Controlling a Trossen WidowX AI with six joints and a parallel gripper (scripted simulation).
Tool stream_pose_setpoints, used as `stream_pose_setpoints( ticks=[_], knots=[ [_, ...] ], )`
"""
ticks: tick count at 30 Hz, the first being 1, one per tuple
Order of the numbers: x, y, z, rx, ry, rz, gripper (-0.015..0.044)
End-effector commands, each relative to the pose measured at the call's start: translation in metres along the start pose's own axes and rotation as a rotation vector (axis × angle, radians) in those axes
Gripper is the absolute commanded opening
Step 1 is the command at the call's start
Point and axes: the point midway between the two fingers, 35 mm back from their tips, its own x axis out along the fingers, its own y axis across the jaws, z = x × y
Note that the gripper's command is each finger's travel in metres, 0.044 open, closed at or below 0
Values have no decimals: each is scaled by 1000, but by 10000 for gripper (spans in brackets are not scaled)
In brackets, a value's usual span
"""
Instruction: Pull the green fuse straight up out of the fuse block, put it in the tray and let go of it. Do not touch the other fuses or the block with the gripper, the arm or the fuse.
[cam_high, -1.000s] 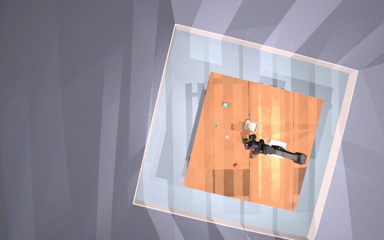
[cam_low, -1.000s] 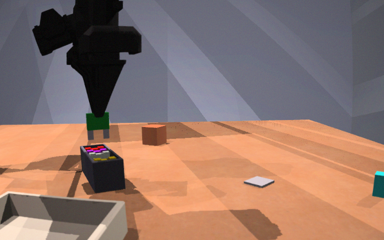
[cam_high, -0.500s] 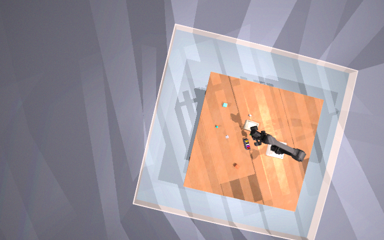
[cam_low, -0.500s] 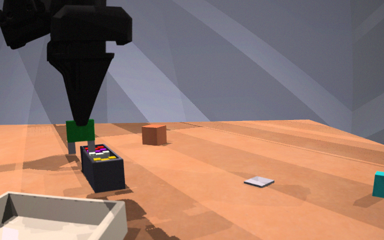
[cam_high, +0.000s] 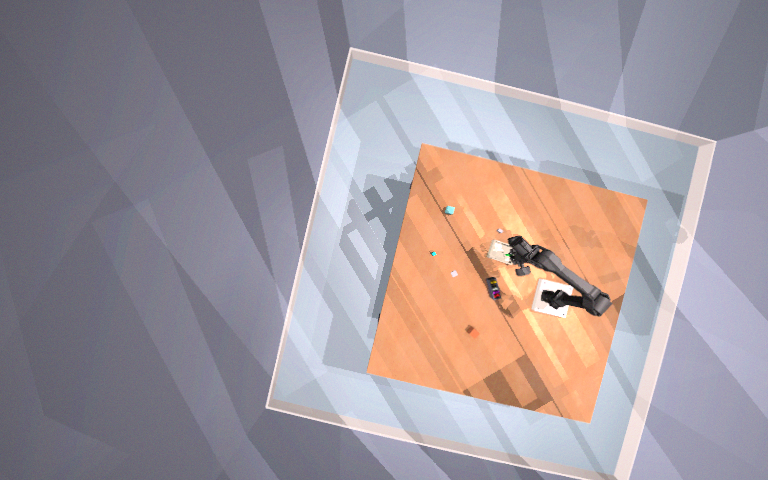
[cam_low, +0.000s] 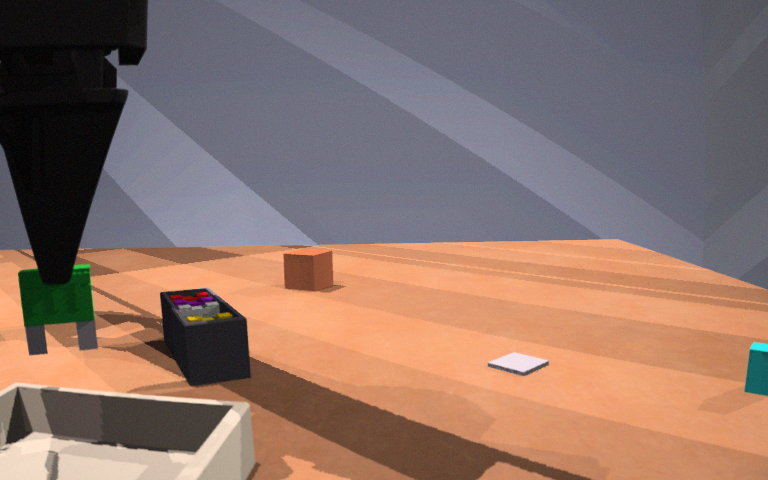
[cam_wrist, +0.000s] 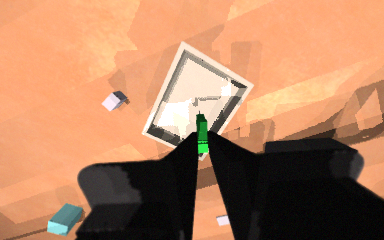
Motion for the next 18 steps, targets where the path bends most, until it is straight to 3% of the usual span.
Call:
stream_pose_setpoints(
  ticks=[1,18],
  knots=[
    [-2,6,5,-7,-1,5,0],
    [23,7,4,-7,-1,5,0]
  ],
)
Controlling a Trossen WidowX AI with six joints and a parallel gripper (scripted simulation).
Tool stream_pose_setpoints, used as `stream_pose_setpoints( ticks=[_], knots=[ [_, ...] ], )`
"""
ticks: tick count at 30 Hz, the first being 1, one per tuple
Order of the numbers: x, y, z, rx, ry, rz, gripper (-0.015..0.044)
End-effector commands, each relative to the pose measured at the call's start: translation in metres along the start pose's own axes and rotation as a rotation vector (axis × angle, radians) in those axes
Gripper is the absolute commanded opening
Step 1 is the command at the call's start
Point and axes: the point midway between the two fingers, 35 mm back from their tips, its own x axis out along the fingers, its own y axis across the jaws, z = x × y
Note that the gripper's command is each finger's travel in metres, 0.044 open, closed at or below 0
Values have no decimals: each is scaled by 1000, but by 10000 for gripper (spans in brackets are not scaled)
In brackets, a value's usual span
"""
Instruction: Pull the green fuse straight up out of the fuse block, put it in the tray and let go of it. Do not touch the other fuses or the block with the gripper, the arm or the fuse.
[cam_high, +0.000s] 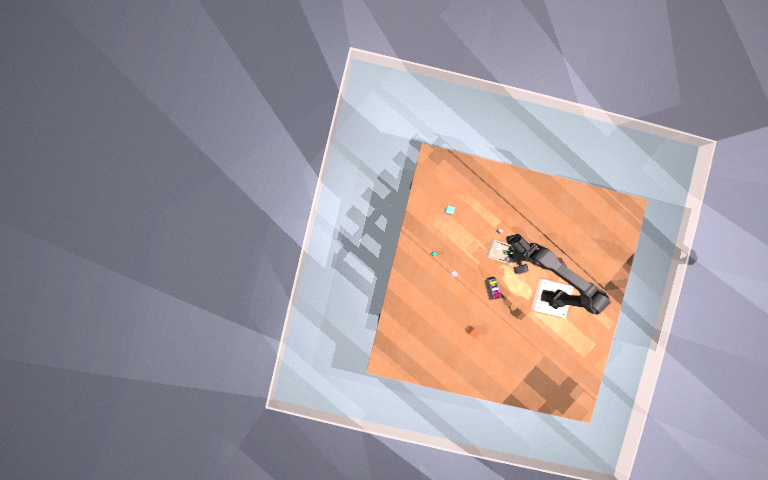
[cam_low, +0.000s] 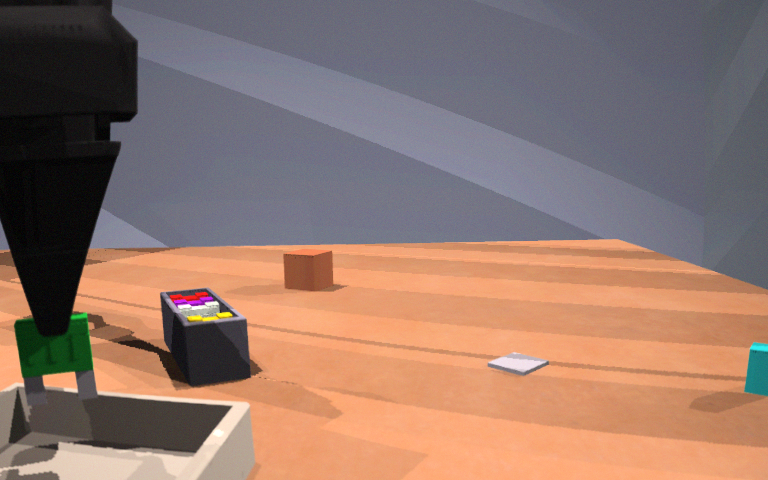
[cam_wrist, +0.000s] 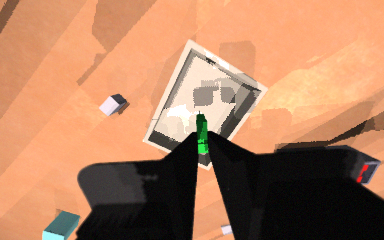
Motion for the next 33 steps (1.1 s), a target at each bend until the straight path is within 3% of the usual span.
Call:
stream_pose_setpoints(
  ticks=[1,11,24,28,33],
  knots=[
    [7,-1,1,-3,-5,-2,0],
    [20,-1,2,-3,-5,-2,0],
    [15,-1,0,0,-1,-1,330],
    [-18,-1,1,-3,-5,-2,330],
    [-20,-1,1,-3,-5,-2,330]
  ],
)
